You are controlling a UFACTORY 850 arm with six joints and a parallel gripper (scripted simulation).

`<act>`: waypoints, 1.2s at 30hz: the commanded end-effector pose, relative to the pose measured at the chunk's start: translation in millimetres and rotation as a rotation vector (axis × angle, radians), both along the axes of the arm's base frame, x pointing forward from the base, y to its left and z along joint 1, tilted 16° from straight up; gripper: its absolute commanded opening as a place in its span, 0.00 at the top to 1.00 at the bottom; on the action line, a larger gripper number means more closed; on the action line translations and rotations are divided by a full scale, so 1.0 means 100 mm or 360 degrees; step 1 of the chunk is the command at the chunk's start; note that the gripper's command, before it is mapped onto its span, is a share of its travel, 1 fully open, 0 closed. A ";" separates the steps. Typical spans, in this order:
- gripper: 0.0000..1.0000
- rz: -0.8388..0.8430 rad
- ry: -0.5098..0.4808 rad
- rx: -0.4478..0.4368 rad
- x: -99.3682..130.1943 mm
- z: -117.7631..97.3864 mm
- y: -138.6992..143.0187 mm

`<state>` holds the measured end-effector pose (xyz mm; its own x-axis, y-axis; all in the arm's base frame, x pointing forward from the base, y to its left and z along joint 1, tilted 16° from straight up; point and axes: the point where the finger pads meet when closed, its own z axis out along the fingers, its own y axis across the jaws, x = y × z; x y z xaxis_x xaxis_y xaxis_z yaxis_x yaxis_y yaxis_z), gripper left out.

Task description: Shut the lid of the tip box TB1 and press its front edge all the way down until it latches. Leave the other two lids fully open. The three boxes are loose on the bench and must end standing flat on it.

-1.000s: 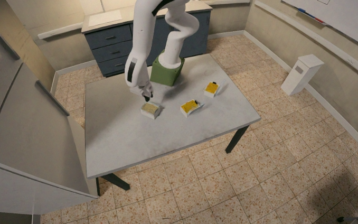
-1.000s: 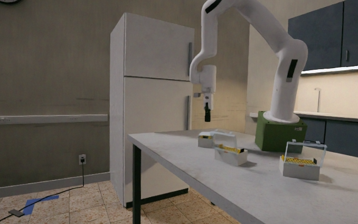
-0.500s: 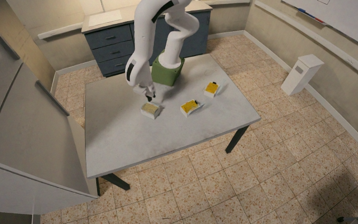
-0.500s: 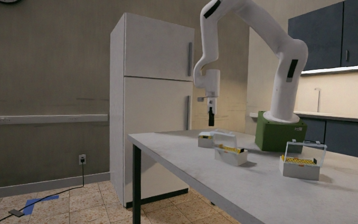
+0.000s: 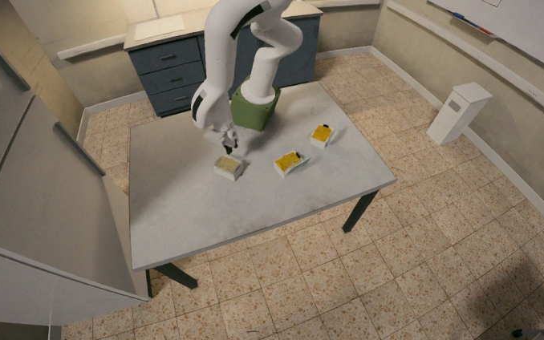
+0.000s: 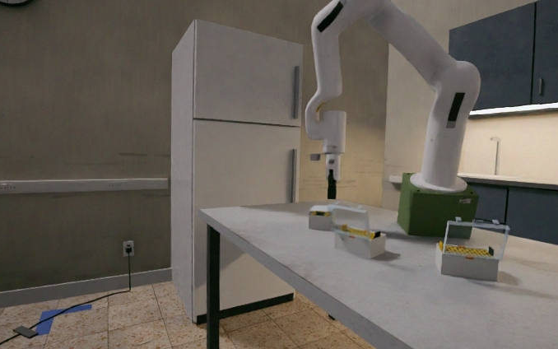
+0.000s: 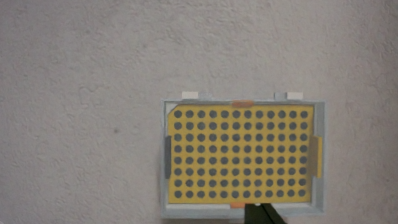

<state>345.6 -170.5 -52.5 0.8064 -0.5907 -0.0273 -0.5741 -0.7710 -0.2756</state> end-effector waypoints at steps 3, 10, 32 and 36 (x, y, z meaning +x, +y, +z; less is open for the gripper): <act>1.00 -0.0001 -0.0002 -0.0001 0.01 -0.03 0.00; 1.00 -0.0001 -0.0002 -0.0001 0.02 -0.11 0.02; 1.00 -0.0001 -0.0002 -0.0001 0.05 -0.29 0.07; 1.00 -0.0001 -0.0002 -0.0001 0.05 -0.30 0.07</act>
